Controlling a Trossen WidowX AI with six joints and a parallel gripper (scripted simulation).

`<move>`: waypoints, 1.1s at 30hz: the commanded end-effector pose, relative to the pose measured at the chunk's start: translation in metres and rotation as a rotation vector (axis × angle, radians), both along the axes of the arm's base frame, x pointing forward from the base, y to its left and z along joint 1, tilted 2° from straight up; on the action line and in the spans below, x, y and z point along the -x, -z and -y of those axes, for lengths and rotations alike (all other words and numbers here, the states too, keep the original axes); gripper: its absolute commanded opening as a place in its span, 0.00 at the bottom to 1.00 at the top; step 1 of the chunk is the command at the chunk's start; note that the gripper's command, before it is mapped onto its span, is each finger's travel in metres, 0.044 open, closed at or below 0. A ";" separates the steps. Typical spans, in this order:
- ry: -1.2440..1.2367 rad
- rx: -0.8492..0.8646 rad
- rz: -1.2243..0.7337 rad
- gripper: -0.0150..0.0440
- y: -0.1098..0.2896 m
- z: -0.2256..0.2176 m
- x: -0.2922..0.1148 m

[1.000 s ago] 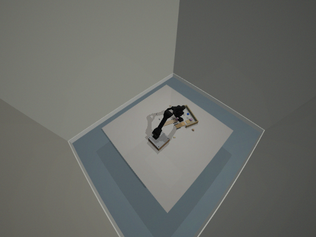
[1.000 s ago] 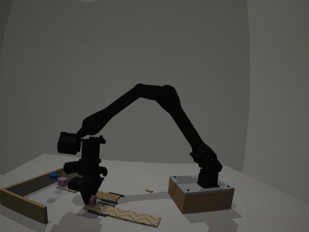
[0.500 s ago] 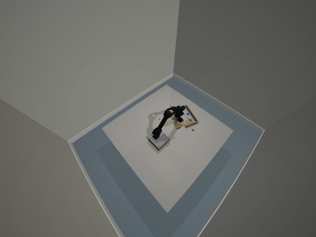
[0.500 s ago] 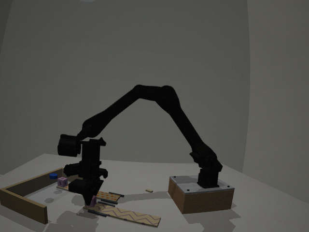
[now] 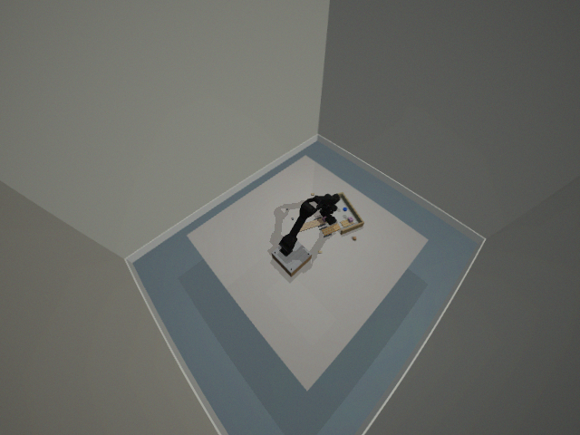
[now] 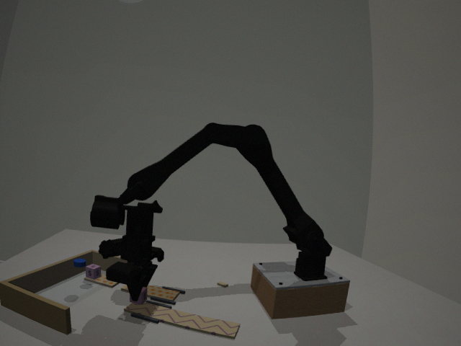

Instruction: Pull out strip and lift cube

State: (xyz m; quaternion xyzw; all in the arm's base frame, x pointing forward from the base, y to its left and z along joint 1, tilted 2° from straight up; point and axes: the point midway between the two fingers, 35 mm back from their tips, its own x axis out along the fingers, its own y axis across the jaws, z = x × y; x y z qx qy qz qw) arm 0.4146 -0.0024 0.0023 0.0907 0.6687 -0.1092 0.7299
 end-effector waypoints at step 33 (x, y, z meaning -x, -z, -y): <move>-0.003 -0.006 -0.024 0.25 -0.023 -0.004 0.110</move>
